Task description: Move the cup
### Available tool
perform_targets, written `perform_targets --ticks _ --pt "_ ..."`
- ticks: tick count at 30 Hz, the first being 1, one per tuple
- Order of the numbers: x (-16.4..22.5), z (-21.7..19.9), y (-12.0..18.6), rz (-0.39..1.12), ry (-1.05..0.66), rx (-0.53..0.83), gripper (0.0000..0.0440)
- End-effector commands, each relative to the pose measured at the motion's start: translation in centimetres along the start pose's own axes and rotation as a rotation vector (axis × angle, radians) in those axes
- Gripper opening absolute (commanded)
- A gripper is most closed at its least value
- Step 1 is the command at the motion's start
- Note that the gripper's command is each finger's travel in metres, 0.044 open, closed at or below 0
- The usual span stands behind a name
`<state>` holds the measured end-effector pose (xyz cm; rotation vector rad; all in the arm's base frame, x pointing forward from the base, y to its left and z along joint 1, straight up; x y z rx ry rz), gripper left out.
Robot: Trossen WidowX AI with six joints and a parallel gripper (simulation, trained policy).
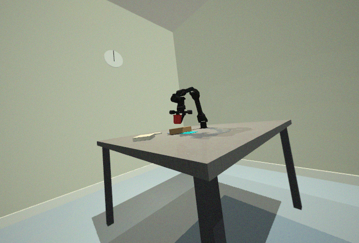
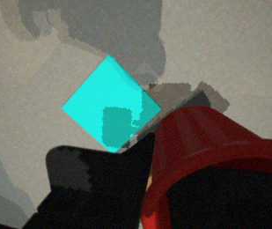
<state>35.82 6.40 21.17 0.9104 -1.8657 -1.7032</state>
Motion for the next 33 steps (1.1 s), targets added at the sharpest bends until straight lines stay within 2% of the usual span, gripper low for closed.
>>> perform_targets --ticks 1,11,24,33 --pt "-1.0 1.1 -0.3 -0.013 0.012 -0.003 0.0000" --pt "-3.0 4.3 -1.8 -0.027 0.049 -0.009 0.0000" --pt "-2.7 7.1 -5.1 -0.006 0.048 -0.013 0.0001" --pt "-2.0 8.0 -6.7 0.006 0.038 -0.011 0.0029"
Point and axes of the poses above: the point midway between the two fingers, 35 mm back from their tips, its own y axis back along the fingers, its own z axis across the jaws, x = y × z, the point moved 8 cm from there along y, back along the fingers, and after that the axes turned 6 degrees about y, right-handed, at the moved point
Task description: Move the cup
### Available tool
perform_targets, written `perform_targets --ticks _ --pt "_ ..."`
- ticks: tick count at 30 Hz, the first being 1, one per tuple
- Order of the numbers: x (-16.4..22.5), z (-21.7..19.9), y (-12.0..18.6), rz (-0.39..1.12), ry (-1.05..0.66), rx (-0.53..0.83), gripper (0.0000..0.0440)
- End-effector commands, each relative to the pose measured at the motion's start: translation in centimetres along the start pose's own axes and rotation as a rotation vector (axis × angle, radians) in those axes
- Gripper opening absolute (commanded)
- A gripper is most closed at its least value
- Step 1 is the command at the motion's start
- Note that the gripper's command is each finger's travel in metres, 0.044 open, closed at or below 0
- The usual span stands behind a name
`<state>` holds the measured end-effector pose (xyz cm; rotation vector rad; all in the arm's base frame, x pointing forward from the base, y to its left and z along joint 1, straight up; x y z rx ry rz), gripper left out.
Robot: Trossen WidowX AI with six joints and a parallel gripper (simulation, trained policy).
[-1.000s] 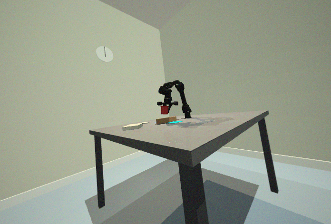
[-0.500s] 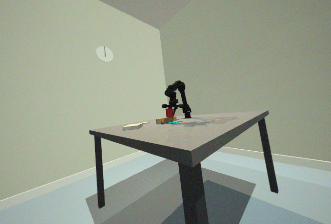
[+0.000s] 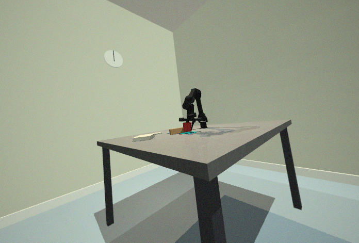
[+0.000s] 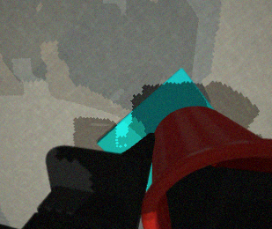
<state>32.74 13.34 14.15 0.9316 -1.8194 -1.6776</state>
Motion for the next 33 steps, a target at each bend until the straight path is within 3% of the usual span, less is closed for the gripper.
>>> perform_targets --ticks 1,5,10,33 --pt "0.3 0.1 -0.5 0.000 -0.011 0.006 0.0033" --pt "0.4 0.1 -0.4 -0.019 -0.019 0.009 0.0054" --pt "0.2 -0.3 0.6 -0.072 -0.032 0.017 0.0130" --pt "2.0 0.2 5.9 -0.218 -0.048 0.012 0.0237"
Point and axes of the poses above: the point midway between the two fingers, 35 mm back from their tips, its own y axis back along the fingers, its own z axis across the jaws, x = y × z, the point moved 8 cm from there along y, back along the fingers, and after that the axes turned 6 degrees about y, right-handed, at the moved point
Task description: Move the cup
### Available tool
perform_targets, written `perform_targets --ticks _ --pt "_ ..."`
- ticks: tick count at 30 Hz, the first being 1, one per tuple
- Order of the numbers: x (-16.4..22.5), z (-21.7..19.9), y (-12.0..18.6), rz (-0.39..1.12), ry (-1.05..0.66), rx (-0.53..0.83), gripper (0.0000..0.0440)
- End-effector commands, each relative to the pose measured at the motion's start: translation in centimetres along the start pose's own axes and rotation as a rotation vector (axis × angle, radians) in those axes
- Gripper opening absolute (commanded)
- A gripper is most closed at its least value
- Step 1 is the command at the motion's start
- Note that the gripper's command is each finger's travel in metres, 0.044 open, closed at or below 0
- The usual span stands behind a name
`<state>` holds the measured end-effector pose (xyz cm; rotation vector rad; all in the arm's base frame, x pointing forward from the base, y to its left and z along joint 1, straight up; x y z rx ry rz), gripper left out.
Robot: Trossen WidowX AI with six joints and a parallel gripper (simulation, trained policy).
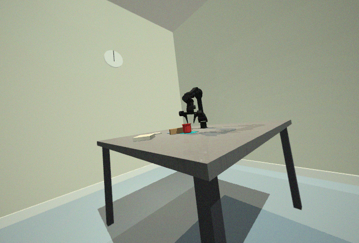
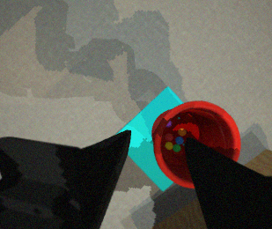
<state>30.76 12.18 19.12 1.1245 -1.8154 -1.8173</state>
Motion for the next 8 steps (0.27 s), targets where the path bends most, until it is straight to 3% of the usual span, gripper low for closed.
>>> perform_targets --ticks 1,6,8 --pt "0.1 0.1 1.1 -0.026 -0.008 0.002 0.0242" --pt "-0.1 -0.2 2.7 -0.071 -0.011 0.020 0.0296" --pt "-0.2 -0.4 3.3 -0.085 -0.014 0.027 0.0342"
Point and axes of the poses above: the point midway between the two fingers, 35 mm back from their tips, its own y axis back along the fingers, its own z axis across the jaws, x = y × z, the point moved 8 cm from there along y, back along the fingers, and after that the axes turned 6 degrees about y, right-handed, at the moved point
